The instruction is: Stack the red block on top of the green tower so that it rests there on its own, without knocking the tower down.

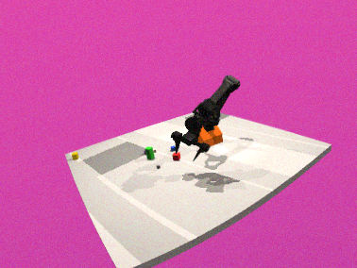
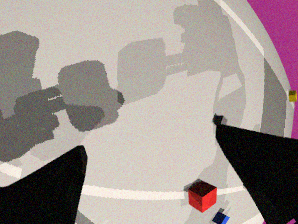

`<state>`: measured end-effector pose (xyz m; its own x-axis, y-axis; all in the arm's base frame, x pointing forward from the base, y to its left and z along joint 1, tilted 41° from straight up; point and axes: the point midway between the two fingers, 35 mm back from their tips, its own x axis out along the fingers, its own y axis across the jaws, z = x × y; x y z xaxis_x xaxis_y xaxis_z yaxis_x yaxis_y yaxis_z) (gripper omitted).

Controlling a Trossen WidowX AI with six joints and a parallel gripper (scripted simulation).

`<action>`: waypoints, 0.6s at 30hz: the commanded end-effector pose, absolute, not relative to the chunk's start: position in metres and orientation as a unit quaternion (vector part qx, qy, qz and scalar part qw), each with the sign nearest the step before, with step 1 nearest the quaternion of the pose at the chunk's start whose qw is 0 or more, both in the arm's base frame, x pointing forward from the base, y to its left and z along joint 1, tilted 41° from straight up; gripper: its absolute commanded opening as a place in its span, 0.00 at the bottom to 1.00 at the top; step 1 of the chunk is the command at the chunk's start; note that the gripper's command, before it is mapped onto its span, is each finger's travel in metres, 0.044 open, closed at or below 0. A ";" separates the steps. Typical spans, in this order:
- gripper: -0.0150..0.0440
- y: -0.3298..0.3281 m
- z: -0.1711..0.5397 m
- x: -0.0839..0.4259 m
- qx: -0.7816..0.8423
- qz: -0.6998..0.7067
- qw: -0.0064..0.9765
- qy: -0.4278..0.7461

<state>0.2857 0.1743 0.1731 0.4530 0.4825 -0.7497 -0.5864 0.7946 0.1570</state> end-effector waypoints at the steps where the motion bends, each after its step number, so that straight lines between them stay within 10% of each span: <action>1: 1.00 0.152 0.148 0.290 -0.086 0.328 0.822 0.457; 18: 1.00 0.061 0.081 0.280 -0.061 0.420 0.727 0.540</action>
